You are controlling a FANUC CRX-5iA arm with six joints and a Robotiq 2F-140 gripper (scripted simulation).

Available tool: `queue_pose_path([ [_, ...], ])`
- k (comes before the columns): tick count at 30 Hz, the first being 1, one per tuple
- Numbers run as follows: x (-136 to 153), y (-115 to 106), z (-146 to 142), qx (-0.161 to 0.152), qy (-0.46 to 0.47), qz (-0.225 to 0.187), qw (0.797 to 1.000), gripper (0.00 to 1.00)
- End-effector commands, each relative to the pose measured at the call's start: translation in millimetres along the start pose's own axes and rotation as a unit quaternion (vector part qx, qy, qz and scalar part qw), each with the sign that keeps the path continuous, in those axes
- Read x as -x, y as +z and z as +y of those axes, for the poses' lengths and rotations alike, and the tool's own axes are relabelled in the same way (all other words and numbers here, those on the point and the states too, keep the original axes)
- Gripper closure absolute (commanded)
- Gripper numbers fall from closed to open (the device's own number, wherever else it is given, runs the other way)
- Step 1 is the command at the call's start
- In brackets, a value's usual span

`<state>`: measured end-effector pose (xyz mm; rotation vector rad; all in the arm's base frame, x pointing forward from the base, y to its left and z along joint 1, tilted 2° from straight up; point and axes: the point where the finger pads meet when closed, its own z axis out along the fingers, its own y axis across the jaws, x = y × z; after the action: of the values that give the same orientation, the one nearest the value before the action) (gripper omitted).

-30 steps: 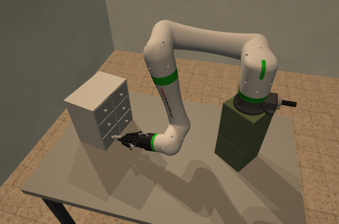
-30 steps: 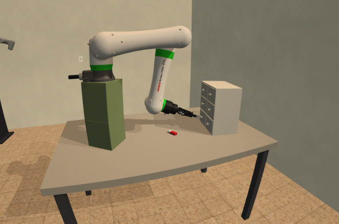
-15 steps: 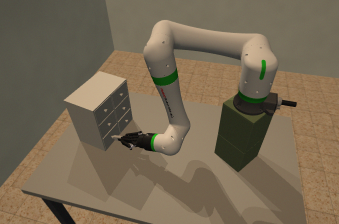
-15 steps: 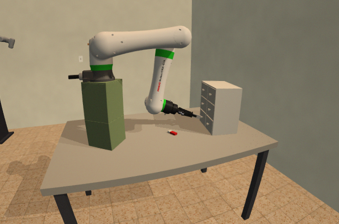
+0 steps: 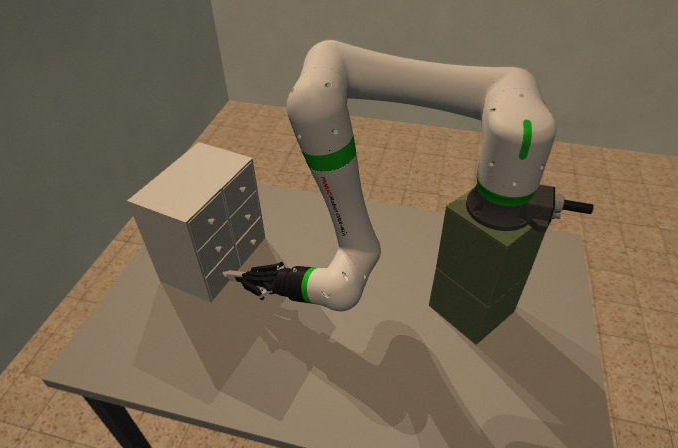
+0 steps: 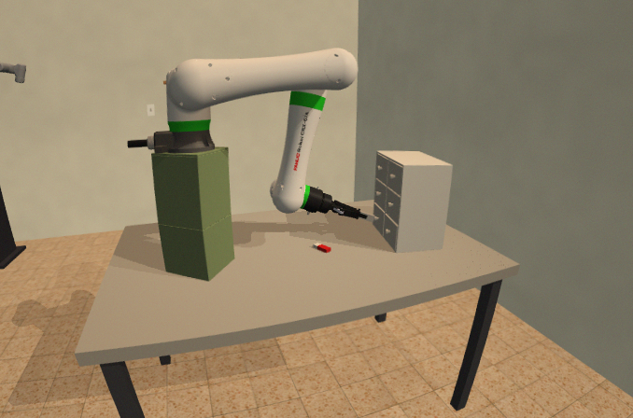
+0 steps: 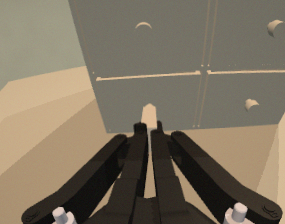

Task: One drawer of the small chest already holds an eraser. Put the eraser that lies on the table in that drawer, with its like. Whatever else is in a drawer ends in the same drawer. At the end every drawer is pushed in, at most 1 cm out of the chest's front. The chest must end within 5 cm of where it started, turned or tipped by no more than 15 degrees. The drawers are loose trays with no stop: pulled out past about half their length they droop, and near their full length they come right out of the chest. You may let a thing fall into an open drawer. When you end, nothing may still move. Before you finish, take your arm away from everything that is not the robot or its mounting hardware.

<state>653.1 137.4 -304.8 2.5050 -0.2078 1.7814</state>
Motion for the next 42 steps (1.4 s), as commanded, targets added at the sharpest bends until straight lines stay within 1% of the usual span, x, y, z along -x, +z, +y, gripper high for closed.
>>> queue_pose_path([
  [1, 0, 0, 0, 0.000, 0.000, 0.000, 1.000, 1.00],
  [24, 0, -1, 0, 0.000, 0.000, 0.000, 1.000, 1.00],
  [27, 3, -9, 0, 0.000, 0.000, 0.000, 1.000, 1.00],
  [35, 15, -43, 0, 0.000, 0.000, 0.000, 1.000, 1.00],
  [42, 17, -47, 0, 0.000, 0.000, 0.000, 1.000, 1.00],
])
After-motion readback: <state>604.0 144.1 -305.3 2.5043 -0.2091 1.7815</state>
